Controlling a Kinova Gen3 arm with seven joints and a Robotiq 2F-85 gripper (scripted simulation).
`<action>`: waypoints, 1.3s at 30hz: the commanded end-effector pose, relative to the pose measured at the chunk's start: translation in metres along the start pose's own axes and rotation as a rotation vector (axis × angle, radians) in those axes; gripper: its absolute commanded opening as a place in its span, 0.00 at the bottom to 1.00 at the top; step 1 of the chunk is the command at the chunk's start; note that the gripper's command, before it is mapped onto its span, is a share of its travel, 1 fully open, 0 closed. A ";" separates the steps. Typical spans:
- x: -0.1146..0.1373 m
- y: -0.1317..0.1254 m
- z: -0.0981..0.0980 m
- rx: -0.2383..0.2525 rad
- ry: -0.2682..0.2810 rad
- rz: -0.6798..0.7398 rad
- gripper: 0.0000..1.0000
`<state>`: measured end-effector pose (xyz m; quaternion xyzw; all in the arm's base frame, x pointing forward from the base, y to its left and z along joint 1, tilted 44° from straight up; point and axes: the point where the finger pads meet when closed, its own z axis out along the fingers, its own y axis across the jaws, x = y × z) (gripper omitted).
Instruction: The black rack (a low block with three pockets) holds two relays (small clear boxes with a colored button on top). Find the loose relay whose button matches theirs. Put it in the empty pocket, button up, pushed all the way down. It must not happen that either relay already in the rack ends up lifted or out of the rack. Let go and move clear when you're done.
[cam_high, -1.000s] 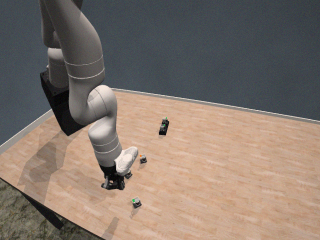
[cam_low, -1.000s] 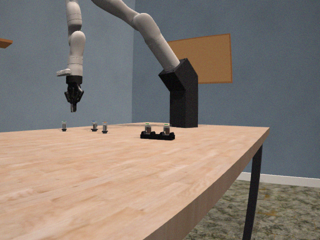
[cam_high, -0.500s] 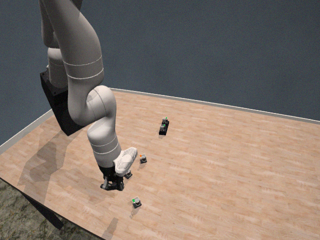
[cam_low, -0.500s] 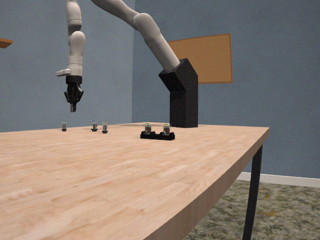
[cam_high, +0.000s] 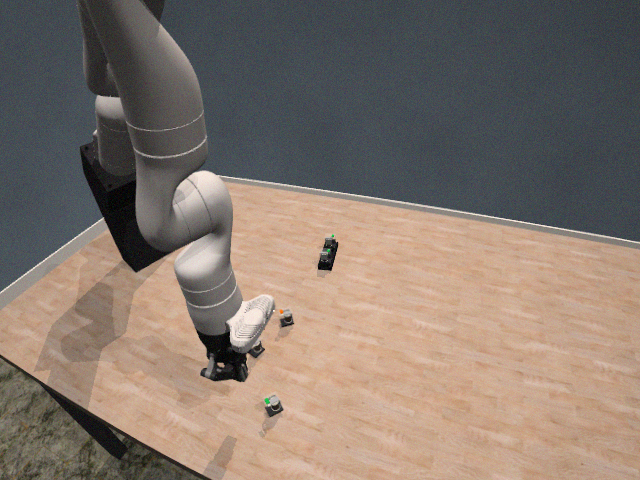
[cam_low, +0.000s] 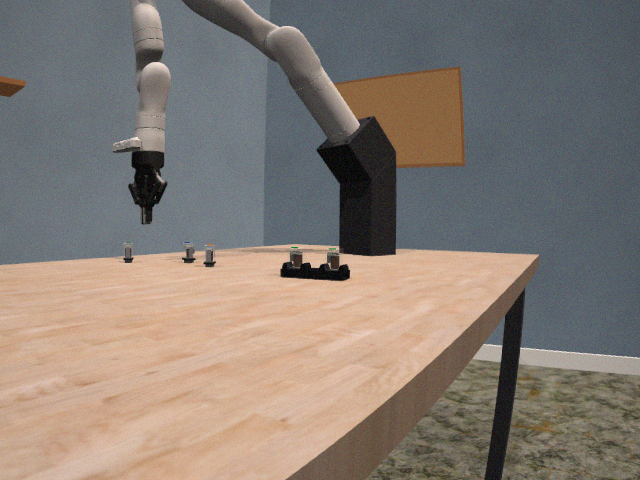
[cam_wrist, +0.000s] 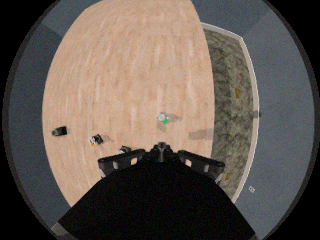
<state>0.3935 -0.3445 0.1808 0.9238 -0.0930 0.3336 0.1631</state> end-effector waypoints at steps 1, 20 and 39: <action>0.000 0.000 0.000 -0.001 0.001 0.000 0.00; 0.000 0.000 0.000 -0.001 0.001 0.000 0.00; -0.013 -0.039 0.007 0.052 0.020 0.011 0.00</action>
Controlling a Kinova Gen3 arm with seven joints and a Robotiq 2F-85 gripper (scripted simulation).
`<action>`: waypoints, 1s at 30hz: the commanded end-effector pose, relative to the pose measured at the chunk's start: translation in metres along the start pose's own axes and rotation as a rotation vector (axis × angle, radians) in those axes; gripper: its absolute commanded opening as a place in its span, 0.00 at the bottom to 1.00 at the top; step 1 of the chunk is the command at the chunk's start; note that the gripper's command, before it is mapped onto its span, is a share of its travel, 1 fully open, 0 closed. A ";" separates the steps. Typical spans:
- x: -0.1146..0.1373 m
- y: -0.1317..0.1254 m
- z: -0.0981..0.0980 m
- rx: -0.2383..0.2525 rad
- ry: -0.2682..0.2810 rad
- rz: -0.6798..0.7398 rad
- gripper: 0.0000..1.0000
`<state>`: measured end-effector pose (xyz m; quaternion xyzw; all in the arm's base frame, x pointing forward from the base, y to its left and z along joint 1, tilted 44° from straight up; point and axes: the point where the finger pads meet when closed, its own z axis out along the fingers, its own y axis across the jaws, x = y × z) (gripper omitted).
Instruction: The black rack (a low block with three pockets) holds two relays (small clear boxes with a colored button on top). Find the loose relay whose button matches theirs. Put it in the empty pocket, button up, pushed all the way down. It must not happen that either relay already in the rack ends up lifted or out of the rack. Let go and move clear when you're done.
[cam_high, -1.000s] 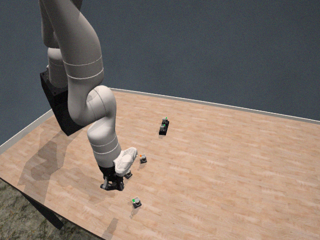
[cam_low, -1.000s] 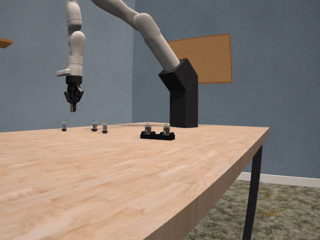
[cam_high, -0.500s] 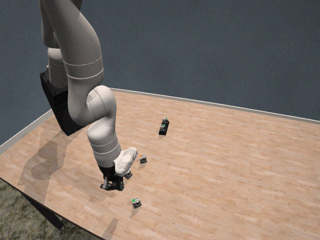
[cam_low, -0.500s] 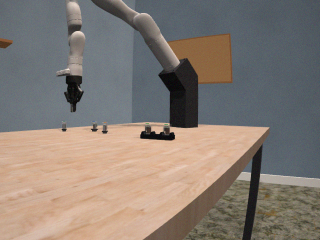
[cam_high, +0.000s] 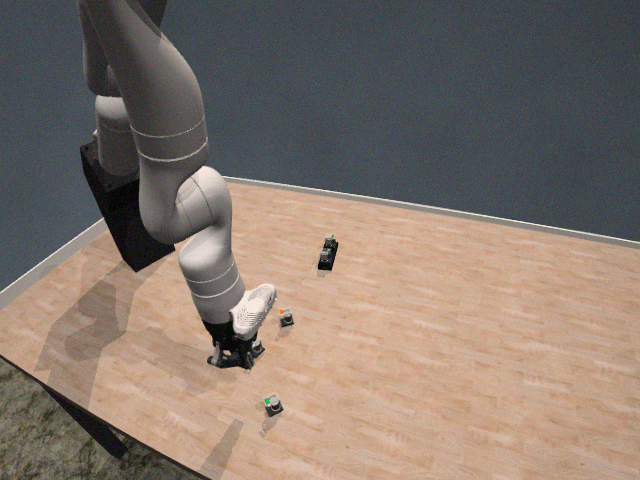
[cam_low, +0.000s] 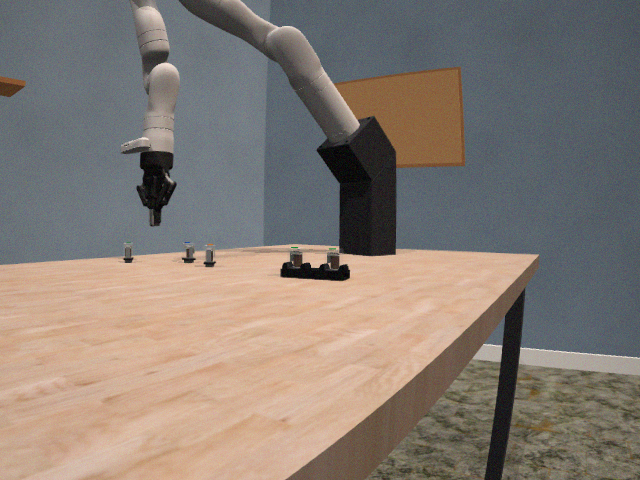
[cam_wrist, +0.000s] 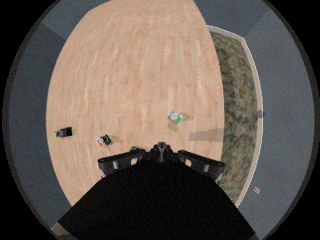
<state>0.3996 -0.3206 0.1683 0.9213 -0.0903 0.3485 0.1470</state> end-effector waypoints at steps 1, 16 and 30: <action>-0.010 -0.017 0.004 0.024 -0.004 0.002 0.00; -0.060 -0.065 0.002 0.017 -0.012 0.004 0.00; -0.084 -0.068 -0.004 -0.017 -0.042 -0.015 0.00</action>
